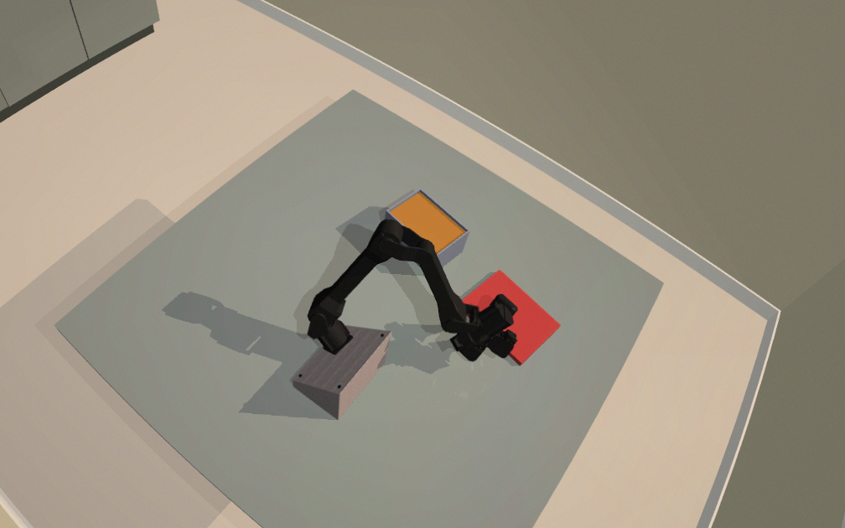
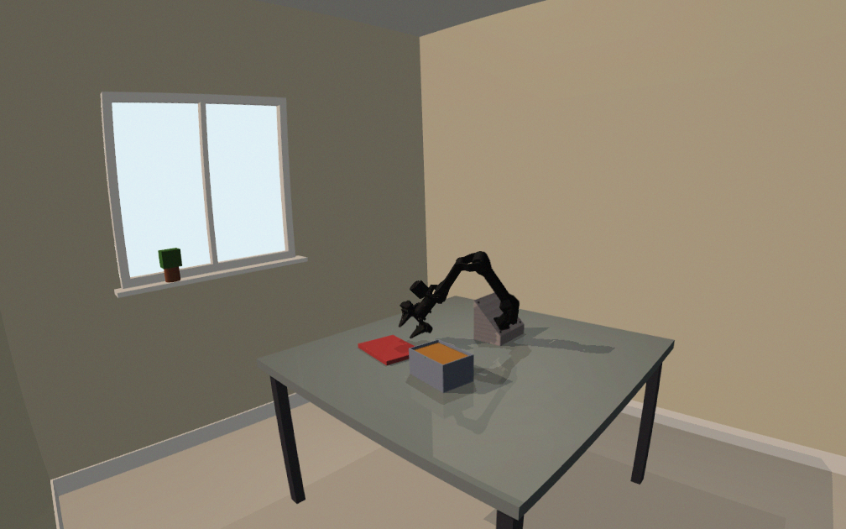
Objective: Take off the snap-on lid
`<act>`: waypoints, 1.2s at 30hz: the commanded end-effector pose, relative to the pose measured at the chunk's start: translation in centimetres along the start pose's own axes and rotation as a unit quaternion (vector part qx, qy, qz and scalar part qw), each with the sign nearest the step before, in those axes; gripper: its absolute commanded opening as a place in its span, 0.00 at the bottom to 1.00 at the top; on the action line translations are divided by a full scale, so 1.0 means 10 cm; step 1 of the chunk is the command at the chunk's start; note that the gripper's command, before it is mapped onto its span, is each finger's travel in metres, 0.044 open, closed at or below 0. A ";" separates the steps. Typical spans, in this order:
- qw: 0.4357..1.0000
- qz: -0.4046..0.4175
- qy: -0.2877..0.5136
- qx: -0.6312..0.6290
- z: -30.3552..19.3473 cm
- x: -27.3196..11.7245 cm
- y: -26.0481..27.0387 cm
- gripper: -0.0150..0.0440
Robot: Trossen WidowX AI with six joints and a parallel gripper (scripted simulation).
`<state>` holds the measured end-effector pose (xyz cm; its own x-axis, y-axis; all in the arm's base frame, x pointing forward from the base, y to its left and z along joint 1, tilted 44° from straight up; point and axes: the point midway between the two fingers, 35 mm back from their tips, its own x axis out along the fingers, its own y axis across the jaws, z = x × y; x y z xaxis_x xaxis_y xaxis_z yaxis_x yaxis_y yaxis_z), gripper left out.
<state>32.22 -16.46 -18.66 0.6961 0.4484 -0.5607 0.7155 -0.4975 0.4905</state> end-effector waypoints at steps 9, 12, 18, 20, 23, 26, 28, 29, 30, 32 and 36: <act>1.000 -0.002 0.001 0.002 -0.01 -0.19 -0.18 1.00; 1.000 -0.002 0.001 0.002 -0.01 -0.24 -0.22 1.00; 1.000 -0.003 0.000 0.002 -0.01 -0.33 -0.30 1.00; 1.000 -0.003 0.000 0.002 -0.01 -0.36 -0.33 1.00; 1.000 -0.003 0.000 0.002 -0.01 -0.41 -0.37 1.00; 1.000 -0.003 0.000 0.002 -0.01 -0.45 -0.40 1.00; 1.000 -0.003 0.000 0.002 0.00 -0.48 -0.43 1.00; 1.000 -0.003 0.000 0.002 0.00 -0.47 -0.41 1.00; 1.000 -0.003 0.000 0.002 0.01 -0.47 -0.38 1.00; 1.000 -0.003 0.000 0.002 0.02 -0.50 -0.34 1.00; 1.000 -0.003 0.000 0.002 0.02 -0.57 -0.30 1.00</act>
<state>25.95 -16.85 -17.67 0.6853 0.4574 -0.5667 0.7248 -0.5043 0.4694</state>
